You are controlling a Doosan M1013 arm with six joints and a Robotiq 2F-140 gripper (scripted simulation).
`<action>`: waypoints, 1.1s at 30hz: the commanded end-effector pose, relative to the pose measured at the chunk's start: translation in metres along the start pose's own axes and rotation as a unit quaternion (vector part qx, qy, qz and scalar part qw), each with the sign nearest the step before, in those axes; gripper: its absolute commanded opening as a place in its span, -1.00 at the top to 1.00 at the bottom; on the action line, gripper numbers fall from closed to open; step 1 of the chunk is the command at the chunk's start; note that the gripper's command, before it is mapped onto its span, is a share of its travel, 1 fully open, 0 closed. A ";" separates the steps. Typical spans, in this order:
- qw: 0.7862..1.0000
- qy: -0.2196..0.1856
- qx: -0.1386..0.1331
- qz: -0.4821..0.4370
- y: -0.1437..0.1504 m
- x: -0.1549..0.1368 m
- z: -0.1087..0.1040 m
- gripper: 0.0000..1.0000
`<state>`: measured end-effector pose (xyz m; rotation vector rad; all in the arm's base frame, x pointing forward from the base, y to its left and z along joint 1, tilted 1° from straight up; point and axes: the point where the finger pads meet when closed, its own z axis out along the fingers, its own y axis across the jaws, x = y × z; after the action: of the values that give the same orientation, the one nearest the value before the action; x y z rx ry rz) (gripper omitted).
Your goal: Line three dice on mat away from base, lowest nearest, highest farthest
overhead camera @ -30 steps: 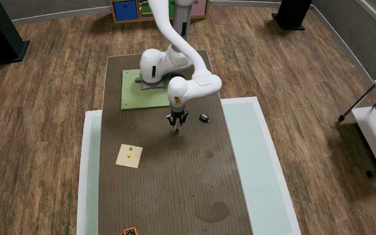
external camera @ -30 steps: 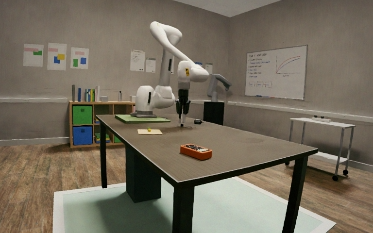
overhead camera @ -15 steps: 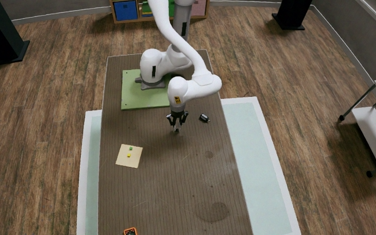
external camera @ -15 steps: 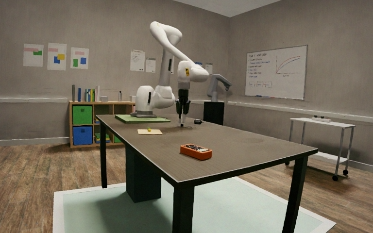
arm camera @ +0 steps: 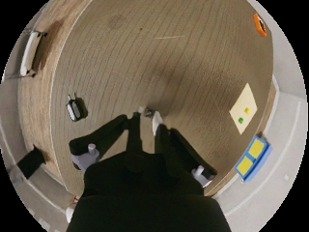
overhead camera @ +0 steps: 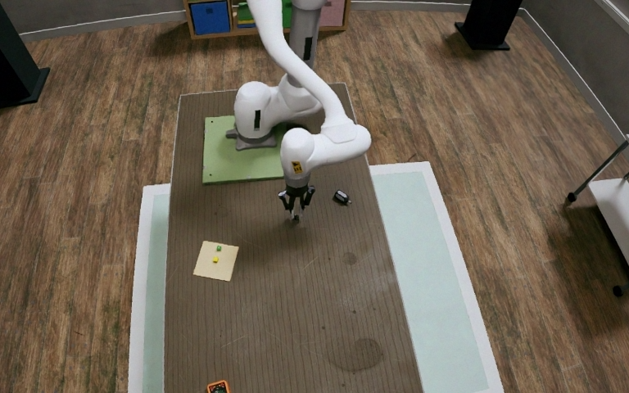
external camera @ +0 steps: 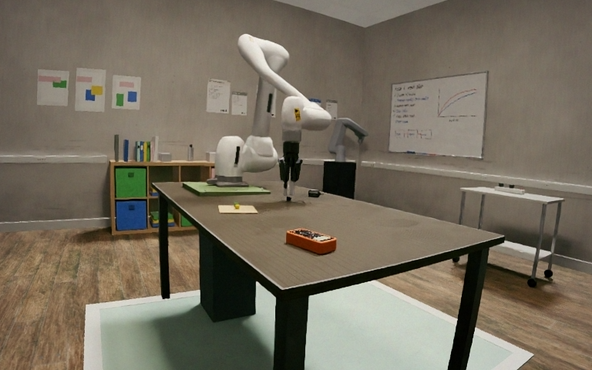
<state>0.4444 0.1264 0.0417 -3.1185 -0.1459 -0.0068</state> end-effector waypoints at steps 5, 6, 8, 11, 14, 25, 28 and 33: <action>1.000 0.000 0.000 0.000 0.000 0.000 0.001 0.47; 1.000 0.000 0.000 0.000 0.000 0.000 0.002 0.47; 1.000 0.000 0.000 0.000 0.000 0.000 0.004 0.47; 1.000 0.000 0.000 0.000 0.000 0.000 0.008 0.47; 1.000 0.000 0.000 0.000 0.000 0.000 0.012 0.47; 1.000 0.000 0.000 0.000 0.000 0.000 0.021 0.47; 1.000 0.000 0.000 0.000 0.000 0.000 0.021 0.47; 1.000 0.000 0.000 0.000 0.000 0.000 0.021 0.47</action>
<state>0.4445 0.1268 0.0199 -3.1185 -0.1459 -0.0068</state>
